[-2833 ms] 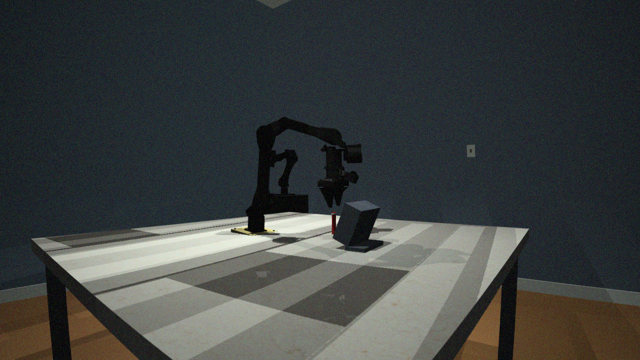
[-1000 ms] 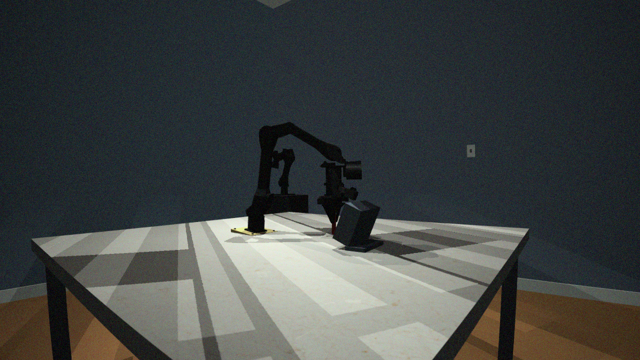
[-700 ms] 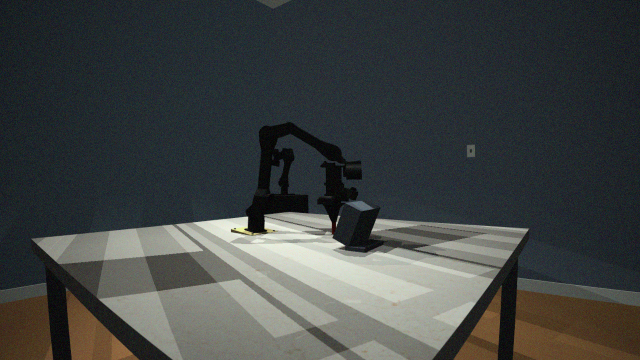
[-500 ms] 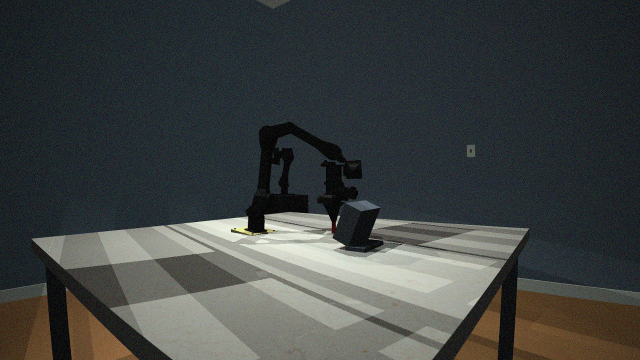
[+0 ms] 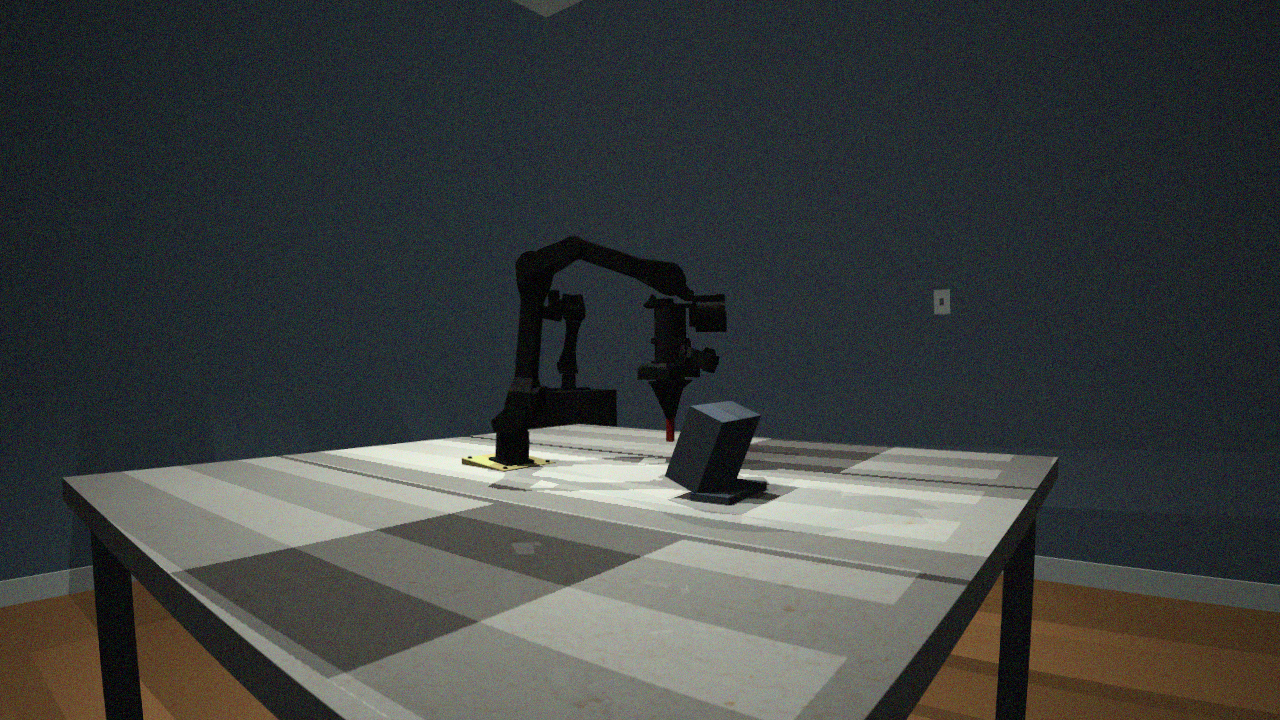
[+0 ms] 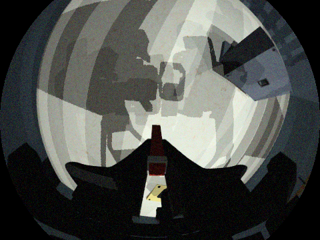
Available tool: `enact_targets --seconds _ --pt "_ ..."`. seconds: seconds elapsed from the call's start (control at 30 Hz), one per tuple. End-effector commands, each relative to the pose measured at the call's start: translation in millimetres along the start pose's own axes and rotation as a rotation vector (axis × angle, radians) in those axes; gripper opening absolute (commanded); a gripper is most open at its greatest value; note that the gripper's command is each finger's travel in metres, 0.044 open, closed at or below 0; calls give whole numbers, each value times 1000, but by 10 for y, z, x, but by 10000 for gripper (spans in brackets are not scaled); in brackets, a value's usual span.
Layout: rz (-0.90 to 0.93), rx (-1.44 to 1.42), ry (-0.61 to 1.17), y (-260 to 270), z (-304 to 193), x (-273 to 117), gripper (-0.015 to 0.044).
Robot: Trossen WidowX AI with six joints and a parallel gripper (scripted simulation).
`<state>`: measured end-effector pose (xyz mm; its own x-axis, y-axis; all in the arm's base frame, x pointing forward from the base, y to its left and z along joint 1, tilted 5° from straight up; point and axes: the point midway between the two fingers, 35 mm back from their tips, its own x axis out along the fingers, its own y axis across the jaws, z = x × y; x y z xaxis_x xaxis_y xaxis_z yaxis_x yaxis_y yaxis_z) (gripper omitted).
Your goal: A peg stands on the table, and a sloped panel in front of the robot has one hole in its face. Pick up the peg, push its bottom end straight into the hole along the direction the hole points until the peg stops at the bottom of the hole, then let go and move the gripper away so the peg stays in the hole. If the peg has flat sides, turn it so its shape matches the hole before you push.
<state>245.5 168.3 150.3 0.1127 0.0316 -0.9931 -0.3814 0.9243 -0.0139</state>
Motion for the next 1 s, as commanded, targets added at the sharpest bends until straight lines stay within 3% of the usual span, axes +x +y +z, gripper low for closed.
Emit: enact_targets --seconds 0.0,0.2,0.97 --pt "1 3 2 2 1 -111 0" --pt "2 3 3 -1 9 -280 0" --pt "38 41 -91 -145 42 -249 0"
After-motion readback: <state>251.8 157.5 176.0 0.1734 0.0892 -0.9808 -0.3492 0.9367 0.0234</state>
